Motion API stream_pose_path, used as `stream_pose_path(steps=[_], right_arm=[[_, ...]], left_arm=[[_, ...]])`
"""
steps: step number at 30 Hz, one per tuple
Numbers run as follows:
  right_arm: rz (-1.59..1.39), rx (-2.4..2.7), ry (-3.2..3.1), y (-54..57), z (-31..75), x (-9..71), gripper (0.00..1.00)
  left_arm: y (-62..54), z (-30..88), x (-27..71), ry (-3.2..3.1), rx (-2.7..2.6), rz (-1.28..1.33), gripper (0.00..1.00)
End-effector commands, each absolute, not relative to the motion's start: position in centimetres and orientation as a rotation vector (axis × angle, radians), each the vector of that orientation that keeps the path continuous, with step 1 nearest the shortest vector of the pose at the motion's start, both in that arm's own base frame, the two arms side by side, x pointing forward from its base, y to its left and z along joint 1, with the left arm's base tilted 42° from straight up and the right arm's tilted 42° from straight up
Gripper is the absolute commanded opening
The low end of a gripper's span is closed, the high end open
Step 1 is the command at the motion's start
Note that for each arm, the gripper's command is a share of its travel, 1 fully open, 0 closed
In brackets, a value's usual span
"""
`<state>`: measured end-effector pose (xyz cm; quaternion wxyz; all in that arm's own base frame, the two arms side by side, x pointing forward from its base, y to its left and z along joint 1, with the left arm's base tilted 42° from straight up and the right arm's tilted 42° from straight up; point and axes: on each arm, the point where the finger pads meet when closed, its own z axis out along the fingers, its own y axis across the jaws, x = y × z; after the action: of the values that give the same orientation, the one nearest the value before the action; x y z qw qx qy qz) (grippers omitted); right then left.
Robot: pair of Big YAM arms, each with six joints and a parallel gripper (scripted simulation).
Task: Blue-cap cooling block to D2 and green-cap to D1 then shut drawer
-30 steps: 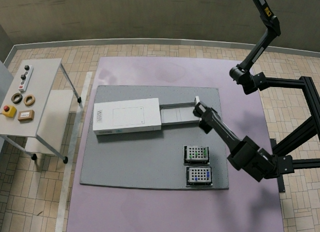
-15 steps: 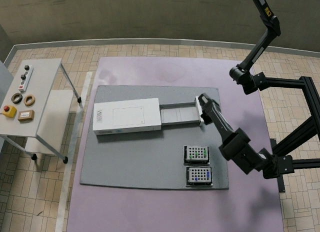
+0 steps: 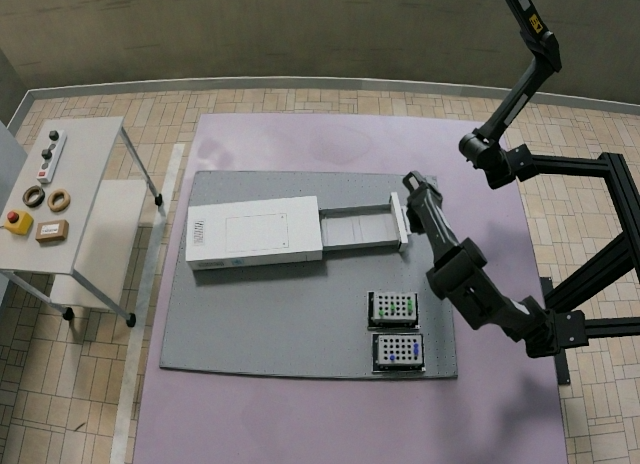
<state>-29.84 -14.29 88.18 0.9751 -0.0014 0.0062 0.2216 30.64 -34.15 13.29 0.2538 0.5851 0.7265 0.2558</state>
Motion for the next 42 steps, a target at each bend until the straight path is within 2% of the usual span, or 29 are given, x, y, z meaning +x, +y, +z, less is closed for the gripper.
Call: stream_pose_path(steps=[1,27,42], right_arm=[[0.446,0.000,-0.005,-14.8,88.3,-30.9,0.00],[0.446,0.000,-0.005,-14.8,88.3,-30.9,0.00],[0.446,0.000,-0.005,-14.8,88.3,-30.9,0.00]], left_arm=[[-38.0,14.0,30.1,1.928,1.628,0.687,0.00],[-46.5,11.7,28.2,1.931,1.624,0.680,0.00],[-45.4,13.1,29.5,1.942,1.599,0.676,0.00]])
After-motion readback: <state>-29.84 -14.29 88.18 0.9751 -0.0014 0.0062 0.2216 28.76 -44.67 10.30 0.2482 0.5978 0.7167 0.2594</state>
